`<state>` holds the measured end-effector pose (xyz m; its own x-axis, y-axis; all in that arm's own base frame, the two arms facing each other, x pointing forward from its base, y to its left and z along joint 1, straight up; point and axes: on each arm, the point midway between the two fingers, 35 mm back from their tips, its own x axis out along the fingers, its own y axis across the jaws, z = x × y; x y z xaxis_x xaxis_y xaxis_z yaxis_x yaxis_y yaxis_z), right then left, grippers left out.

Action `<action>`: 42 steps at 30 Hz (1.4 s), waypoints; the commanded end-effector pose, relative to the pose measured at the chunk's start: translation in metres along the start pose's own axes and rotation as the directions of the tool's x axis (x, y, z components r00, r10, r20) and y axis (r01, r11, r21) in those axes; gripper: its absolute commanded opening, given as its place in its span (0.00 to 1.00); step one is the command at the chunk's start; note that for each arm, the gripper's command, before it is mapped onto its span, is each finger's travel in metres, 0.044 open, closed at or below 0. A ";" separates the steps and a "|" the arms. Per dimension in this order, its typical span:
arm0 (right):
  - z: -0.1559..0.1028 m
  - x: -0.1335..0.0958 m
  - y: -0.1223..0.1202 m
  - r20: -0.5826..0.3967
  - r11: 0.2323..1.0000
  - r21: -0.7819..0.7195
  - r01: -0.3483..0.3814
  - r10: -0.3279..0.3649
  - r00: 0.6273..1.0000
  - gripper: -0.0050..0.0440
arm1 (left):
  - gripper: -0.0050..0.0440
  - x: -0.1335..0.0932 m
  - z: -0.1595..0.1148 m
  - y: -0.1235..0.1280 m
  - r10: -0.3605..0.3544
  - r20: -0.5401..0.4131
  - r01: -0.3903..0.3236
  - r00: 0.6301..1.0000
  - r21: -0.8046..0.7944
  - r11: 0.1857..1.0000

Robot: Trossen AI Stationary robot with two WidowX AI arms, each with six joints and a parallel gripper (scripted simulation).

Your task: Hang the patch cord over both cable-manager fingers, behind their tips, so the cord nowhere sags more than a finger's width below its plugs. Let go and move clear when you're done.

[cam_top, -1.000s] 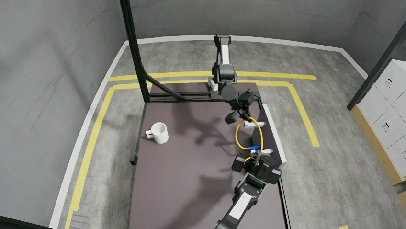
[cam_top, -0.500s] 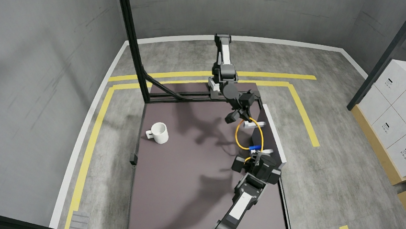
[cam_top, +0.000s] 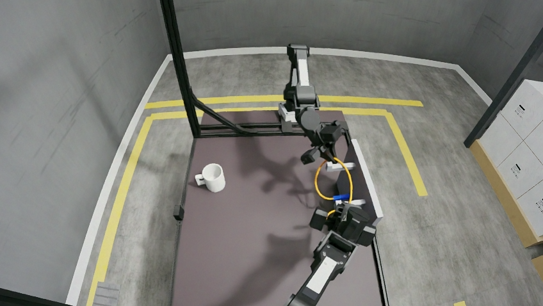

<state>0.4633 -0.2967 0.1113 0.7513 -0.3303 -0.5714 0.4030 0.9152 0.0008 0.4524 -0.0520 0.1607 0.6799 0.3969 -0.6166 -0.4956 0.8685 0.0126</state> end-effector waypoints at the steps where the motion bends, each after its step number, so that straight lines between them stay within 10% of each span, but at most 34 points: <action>1: 0.012 -0.006 -0.001 0.027 1.000 -0.005 0.004 -0.004 1.000 0.15 | 0.15 -0.006 0.006 0.003 -0.028 0.015 0.028 0.999 -0.001 1.000; 42: 0.012 -0.006 -0.001 0.027 1.000 -0.005 0.004 -0.004 1.000 0.15 | 0.15 0.000 0.005 0.008 -0.137 0.035 0.134 0.990 0.073 0.988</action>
<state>0.4633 -0.2967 0.1113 0.7513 -0.3303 -0.5714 0.4030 0.9152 0.0008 0.4521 -0.0450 0.1551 0.7430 0.2957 -0.6004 -0.3681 0.9298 0.0023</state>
